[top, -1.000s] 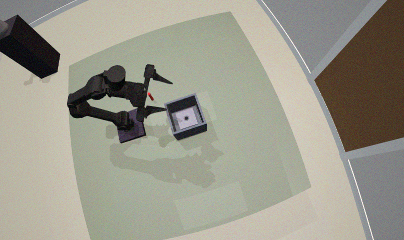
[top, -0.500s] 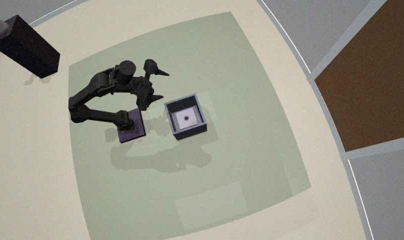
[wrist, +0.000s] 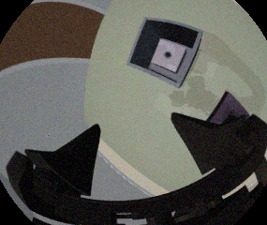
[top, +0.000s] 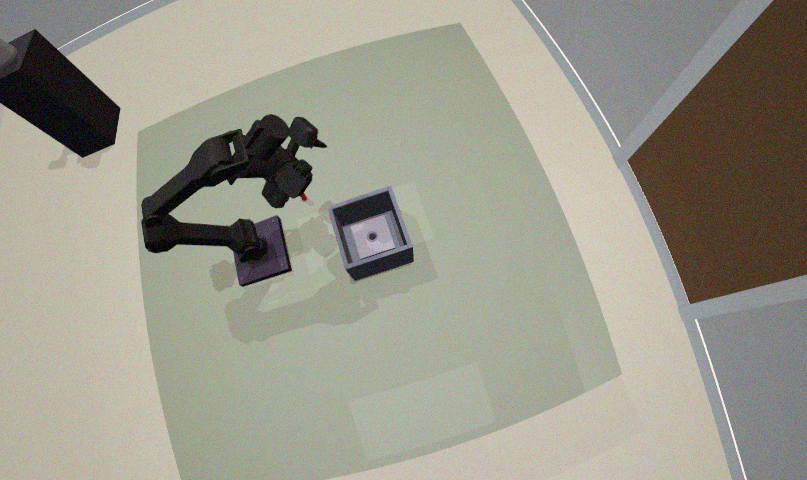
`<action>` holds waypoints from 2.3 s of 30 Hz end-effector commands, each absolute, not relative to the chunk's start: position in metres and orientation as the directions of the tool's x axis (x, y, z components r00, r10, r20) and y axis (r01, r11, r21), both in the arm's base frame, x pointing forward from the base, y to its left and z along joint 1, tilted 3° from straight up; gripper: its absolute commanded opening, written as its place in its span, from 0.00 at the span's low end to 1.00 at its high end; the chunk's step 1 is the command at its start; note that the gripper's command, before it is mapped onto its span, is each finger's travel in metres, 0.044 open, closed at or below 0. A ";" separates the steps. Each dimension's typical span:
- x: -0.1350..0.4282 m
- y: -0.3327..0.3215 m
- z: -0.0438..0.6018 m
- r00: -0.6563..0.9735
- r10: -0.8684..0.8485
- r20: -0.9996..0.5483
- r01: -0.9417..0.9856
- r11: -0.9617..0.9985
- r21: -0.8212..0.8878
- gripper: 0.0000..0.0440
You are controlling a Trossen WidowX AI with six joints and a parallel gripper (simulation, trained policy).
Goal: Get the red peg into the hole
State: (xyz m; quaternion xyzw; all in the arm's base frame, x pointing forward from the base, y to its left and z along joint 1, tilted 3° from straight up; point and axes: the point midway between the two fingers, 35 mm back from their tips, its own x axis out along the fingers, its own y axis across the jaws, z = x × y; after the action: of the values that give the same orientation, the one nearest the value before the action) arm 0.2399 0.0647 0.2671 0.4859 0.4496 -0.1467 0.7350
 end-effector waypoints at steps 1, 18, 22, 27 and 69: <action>0.232 0.076 0.250 0.471 0.251 -0.846 0.708 0.463 0.532 1.00; 0.188 0.114 0.192 0.132 0.282 -0.950 0.886 0.395 0.241 1.00; 0.179 0.119 0.179 0.067 0.266 -0.962 0.909 0.381 0.169 1.00; 0.169 0.123 0.164 0.000 0.236 -0.972 0.926 0.367 0.089 1.00; 0.151 0.120 0.039 -0.109 0.083 -0.991 0.951 0.299 -0.079 0.77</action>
State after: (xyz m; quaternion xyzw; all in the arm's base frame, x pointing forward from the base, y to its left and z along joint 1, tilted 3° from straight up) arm 0.1505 0.1208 0.0460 0.4211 0.6191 -0.4133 0.5182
